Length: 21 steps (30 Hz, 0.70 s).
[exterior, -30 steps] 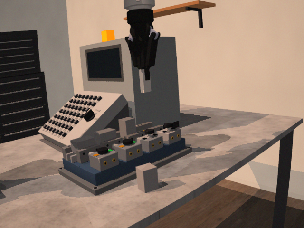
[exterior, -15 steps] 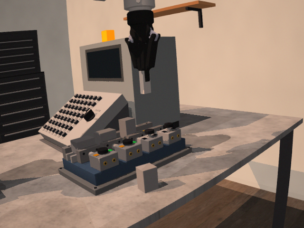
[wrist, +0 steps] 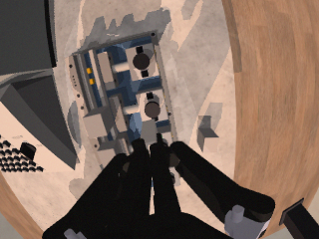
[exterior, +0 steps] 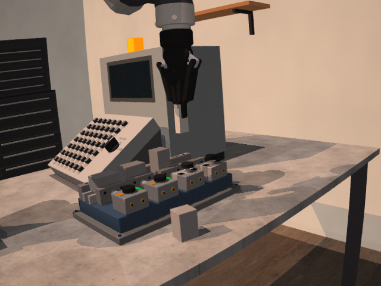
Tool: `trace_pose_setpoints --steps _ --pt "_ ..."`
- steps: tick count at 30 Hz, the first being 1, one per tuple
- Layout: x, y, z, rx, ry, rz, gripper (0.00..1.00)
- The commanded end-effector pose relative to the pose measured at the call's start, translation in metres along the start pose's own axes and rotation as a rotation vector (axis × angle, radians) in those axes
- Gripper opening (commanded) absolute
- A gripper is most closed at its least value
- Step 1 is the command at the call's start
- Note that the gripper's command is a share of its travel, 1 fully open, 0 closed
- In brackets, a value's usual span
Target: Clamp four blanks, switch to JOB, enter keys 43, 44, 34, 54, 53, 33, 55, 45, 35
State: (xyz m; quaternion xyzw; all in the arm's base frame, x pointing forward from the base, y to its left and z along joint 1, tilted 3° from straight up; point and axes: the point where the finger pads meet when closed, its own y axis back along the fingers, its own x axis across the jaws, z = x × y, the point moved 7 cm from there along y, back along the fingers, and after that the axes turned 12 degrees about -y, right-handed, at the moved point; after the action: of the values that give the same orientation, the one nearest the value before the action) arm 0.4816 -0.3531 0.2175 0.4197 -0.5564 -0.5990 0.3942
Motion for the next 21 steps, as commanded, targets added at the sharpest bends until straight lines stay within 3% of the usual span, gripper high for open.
trace_pose_setpoints --steps 1,13,21 --pt "0.001 -0.009 -0.003 0.012 -0.010 0.007 0.00" --pt "0.002 -0.047 -0.004 0.012 -0.010 0.007 0.00" --pt "0.002 -0.060 -0.005 0.012 -0.010 0.007 0.00"
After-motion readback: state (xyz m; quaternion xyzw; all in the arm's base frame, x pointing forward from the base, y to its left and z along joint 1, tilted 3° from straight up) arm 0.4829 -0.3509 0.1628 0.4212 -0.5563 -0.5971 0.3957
